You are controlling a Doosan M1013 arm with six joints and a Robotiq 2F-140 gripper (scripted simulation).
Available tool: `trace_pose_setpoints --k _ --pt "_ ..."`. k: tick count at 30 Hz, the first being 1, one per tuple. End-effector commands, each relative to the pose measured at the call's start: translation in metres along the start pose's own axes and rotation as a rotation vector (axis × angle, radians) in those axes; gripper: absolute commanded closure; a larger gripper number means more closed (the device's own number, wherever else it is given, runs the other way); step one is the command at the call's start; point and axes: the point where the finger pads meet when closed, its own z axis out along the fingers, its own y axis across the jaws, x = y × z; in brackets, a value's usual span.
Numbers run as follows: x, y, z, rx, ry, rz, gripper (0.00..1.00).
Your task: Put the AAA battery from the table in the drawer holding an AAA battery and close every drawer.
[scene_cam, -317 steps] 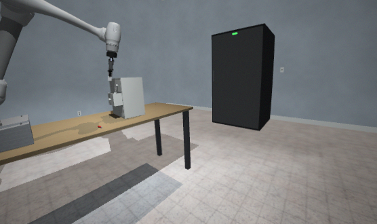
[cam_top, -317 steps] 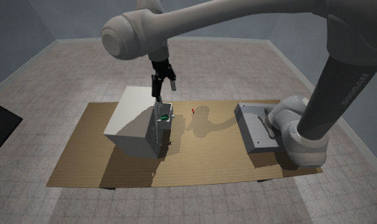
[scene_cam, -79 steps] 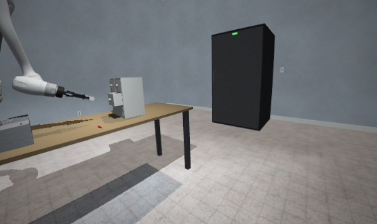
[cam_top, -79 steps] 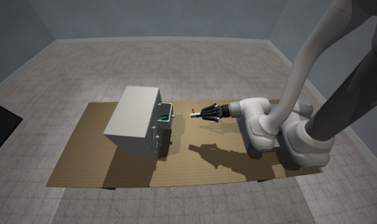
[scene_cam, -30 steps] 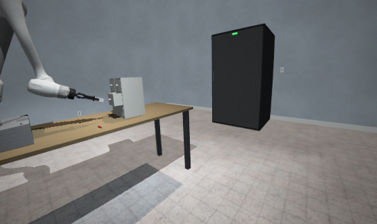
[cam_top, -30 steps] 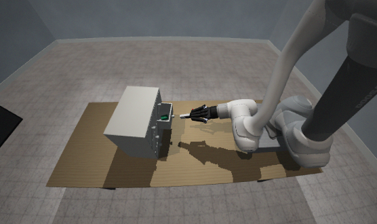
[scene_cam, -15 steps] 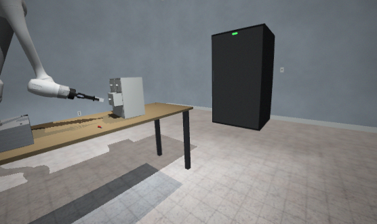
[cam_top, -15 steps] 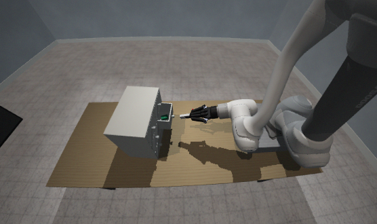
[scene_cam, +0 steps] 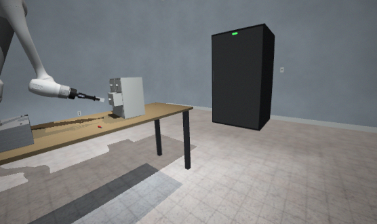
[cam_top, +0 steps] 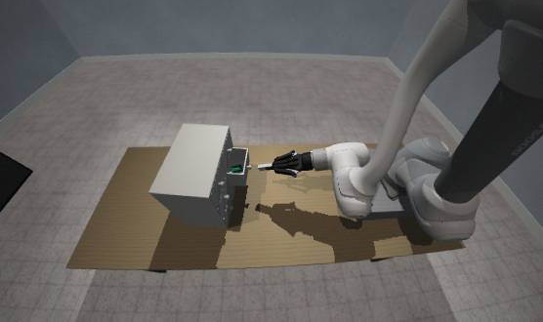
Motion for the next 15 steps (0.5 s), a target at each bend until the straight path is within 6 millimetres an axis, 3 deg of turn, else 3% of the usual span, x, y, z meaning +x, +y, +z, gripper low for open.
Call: trace_pose_setpoints --k 1,15 --pt "0.001 0.0 0.002 0.0 0.0 0.0 1.0" --pt "0.006 0.0 0.016 0.0 0.0 0.0 1.0"
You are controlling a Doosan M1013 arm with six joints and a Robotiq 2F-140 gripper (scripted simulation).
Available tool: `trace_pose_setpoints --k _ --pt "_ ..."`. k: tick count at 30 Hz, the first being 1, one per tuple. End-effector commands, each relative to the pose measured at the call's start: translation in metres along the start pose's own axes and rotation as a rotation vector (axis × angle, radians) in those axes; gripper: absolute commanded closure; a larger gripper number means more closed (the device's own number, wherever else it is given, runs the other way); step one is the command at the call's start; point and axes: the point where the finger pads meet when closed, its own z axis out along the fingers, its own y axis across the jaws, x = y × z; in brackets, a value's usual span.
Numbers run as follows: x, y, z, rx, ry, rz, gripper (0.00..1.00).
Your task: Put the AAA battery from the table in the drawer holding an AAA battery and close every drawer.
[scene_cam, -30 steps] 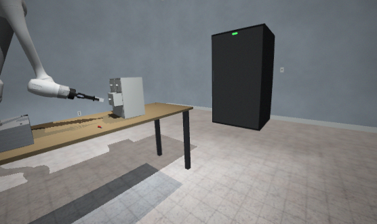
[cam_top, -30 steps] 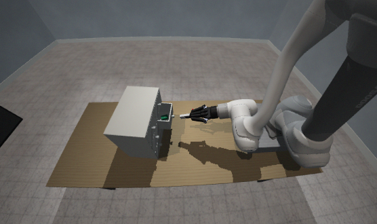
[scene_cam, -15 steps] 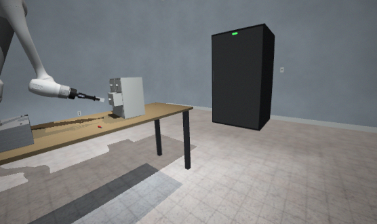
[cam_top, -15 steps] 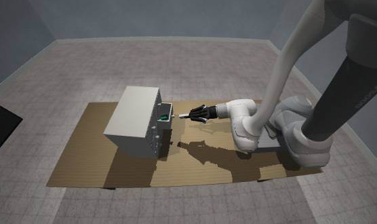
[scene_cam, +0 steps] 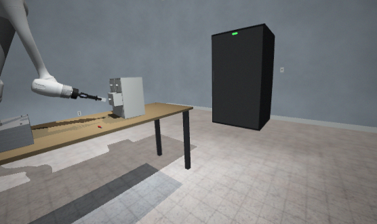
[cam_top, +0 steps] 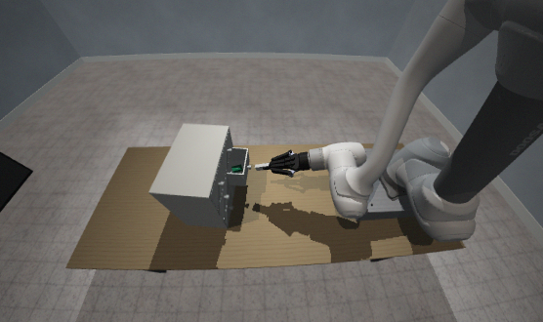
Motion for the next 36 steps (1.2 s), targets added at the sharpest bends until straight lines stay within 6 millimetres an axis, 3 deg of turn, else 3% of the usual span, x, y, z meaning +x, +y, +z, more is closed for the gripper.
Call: trace_pose_setpoints --k 1,36 --pt "0.002 0.0 0.005 0.0 0.0 0.0 1.0" --pt "0.021 0.0 0.057 0.0 0.0 0.0 1.0"
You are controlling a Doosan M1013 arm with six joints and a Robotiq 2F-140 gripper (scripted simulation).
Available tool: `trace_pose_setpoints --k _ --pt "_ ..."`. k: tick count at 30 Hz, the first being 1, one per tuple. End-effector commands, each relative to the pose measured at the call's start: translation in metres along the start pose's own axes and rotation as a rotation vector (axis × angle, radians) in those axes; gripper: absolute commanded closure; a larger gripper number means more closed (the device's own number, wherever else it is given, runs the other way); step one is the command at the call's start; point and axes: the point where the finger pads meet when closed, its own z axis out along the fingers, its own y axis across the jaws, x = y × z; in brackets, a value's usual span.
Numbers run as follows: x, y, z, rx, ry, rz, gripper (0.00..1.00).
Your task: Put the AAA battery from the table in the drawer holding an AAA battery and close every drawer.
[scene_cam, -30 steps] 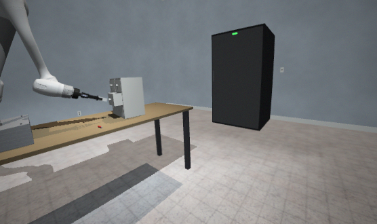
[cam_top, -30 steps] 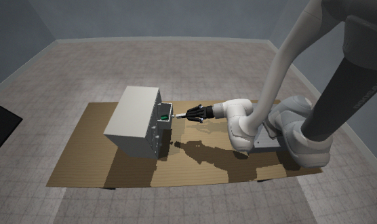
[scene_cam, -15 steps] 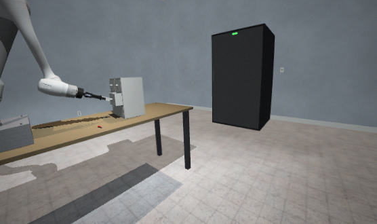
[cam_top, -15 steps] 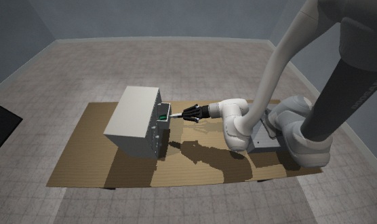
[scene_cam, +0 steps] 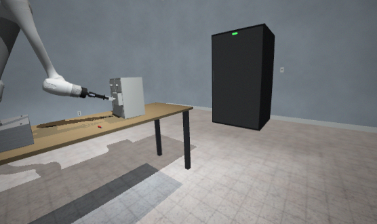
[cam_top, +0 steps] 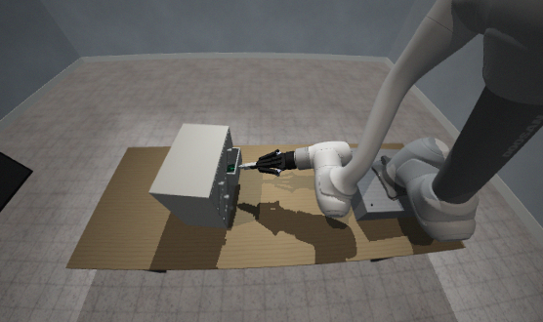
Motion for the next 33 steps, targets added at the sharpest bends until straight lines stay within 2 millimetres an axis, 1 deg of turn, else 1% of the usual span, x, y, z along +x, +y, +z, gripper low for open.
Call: trace_pose_setpoints --k 1,17,33 --pt "0.002 0.0 0.005 0.0 0.0 0.0 1.0" --pt "0.009 0.0 0.023 0.0 0.0 0.0 1.0" --pt "0.011 0.0 0.03 0.0 0.0 0.0 1.0"
